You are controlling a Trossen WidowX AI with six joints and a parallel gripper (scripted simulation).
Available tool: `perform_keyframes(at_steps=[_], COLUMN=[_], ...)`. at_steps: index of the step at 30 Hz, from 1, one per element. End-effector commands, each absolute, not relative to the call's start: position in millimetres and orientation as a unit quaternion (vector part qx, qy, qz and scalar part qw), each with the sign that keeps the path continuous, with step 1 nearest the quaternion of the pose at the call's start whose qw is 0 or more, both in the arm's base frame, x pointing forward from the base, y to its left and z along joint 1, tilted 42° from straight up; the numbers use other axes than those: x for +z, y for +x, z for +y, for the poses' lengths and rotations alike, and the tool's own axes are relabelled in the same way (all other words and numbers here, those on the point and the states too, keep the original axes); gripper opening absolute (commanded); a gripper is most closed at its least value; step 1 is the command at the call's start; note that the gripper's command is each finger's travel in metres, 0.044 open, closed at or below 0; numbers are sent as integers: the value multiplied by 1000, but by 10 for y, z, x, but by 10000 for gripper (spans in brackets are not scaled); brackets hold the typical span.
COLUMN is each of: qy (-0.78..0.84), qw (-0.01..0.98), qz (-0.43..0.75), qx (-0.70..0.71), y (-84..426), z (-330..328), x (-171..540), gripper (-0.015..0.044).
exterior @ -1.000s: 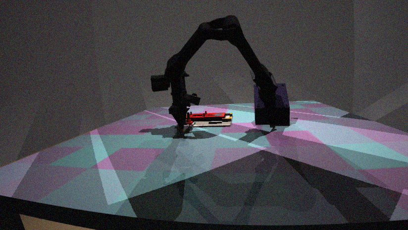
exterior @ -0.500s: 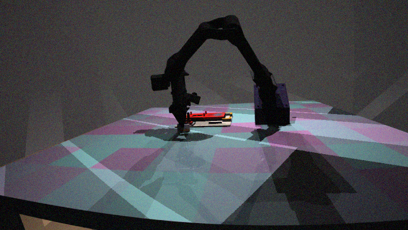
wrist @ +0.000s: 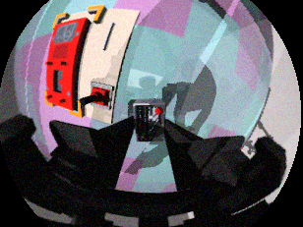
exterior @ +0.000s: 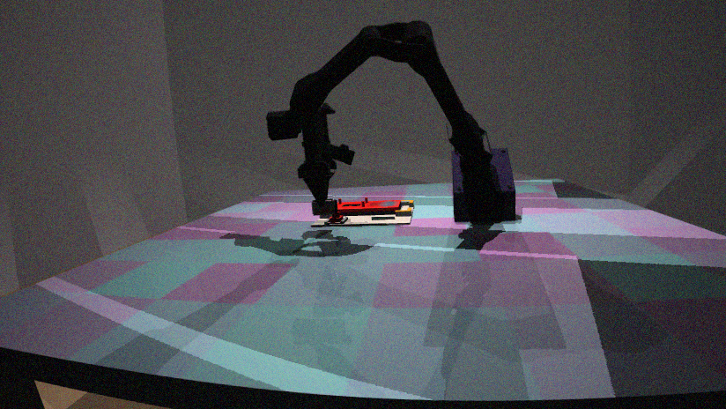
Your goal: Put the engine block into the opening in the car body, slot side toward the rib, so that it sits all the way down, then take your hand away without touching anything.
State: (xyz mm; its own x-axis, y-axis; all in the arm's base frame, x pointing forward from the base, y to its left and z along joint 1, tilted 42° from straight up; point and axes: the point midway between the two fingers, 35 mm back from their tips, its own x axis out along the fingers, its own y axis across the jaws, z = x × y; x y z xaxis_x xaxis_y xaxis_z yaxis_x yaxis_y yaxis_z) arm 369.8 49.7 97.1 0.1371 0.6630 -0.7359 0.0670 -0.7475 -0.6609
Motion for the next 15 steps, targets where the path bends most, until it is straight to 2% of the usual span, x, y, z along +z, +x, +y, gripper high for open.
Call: perform_keyframes(at_steps=[1,15], qy=[-717,-722], qw=[244,239], qz=[-255,-255], qx=[601,597], y=[3681,3544], z=[396,124], x=[1085,1420], gripper=[0,0])
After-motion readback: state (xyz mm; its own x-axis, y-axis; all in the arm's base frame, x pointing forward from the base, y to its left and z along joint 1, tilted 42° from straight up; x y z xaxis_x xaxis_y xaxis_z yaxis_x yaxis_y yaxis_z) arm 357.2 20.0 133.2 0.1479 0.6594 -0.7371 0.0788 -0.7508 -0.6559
